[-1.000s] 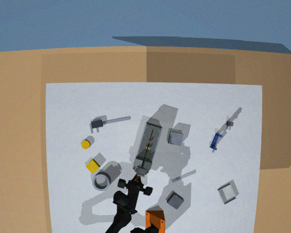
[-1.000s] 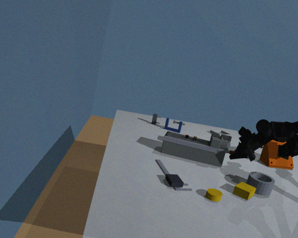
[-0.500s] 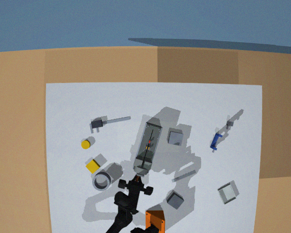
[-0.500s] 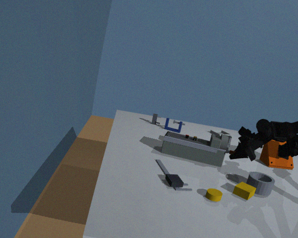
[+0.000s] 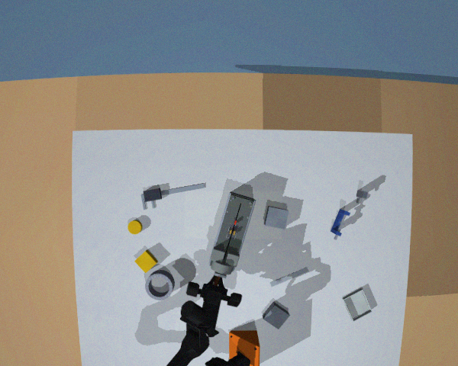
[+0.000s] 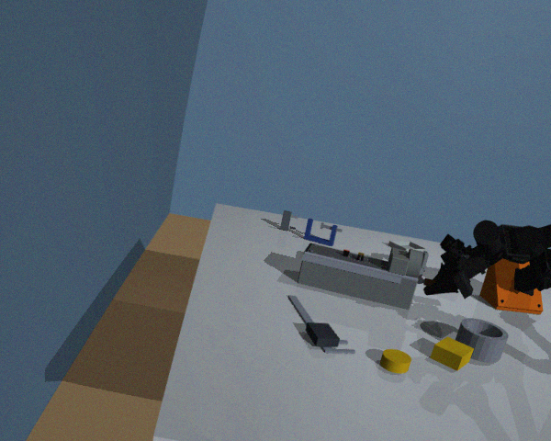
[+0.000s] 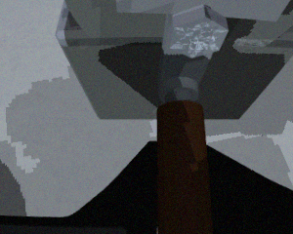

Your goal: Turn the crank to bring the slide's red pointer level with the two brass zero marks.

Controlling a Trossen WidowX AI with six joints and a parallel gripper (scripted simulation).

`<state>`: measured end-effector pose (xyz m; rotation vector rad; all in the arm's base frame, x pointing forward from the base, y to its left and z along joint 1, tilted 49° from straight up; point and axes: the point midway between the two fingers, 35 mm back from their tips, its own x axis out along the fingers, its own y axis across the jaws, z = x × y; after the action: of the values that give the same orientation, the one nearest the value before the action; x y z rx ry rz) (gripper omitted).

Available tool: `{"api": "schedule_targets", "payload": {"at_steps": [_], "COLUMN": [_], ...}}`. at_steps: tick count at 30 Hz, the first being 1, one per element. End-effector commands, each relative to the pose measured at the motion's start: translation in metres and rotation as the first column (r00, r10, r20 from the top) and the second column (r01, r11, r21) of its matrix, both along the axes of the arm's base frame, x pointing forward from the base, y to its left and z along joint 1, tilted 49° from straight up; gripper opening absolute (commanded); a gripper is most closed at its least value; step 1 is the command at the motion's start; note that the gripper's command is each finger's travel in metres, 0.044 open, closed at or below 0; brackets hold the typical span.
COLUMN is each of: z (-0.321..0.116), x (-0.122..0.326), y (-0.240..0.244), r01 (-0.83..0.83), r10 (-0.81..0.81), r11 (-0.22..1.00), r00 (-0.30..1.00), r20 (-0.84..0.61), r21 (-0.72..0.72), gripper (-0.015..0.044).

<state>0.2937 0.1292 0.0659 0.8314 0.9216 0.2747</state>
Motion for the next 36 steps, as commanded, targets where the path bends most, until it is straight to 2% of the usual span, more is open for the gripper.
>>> {"api": "schedule_targets", "payload": {"at_steps": [1,36], "z": [-0.007,-0.0098], "x": [-0.0016,-0.0023], "y": [-0.0057,-0.012], "r01": [0.018,0.018], "r10": [-0.018,-0.018], "r11": [1.0,1.0], "r00": [1.0,1.0], "r20": [-0.017,-0.017], "r21": [-0.015,-0.015], "gripper": [0.0,0.0]}}
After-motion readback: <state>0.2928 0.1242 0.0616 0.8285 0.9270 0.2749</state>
